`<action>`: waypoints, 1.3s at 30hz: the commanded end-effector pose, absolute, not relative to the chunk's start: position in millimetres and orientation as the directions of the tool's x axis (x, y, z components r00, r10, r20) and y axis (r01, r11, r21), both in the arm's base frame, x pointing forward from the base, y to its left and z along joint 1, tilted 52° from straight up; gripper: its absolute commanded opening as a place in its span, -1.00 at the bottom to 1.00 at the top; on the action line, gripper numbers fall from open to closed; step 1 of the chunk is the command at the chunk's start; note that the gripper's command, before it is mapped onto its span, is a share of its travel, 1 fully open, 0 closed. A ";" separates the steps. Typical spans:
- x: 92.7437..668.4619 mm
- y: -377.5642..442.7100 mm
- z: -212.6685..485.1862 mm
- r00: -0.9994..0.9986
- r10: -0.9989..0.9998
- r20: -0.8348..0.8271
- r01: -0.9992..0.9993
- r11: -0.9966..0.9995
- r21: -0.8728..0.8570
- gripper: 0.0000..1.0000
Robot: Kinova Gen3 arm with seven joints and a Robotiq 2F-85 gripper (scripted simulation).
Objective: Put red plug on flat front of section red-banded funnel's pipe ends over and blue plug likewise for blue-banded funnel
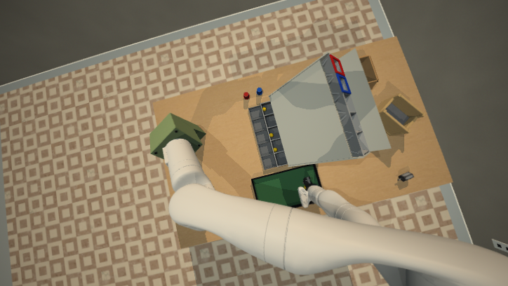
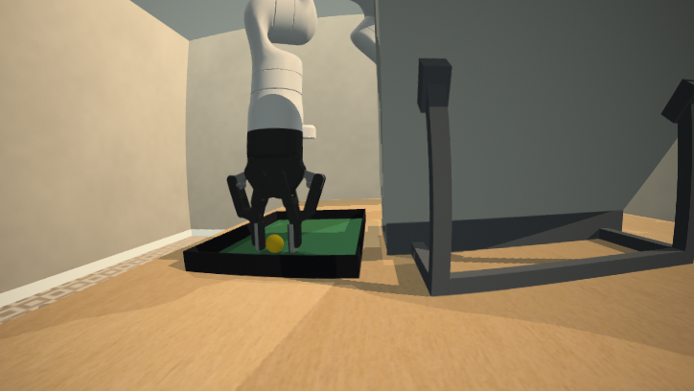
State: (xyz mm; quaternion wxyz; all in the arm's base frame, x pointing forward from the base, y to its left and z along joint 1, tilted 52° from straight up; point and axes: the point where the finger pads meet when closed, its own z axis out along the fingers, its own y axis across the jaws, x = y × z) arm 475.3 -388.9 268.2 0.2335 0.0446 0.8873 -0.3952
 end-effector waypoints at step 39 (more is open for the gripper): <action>475.1 -389.1 268.5 -0.887 -0.105 -0.450 0.264 0.683 -0.681 -1.00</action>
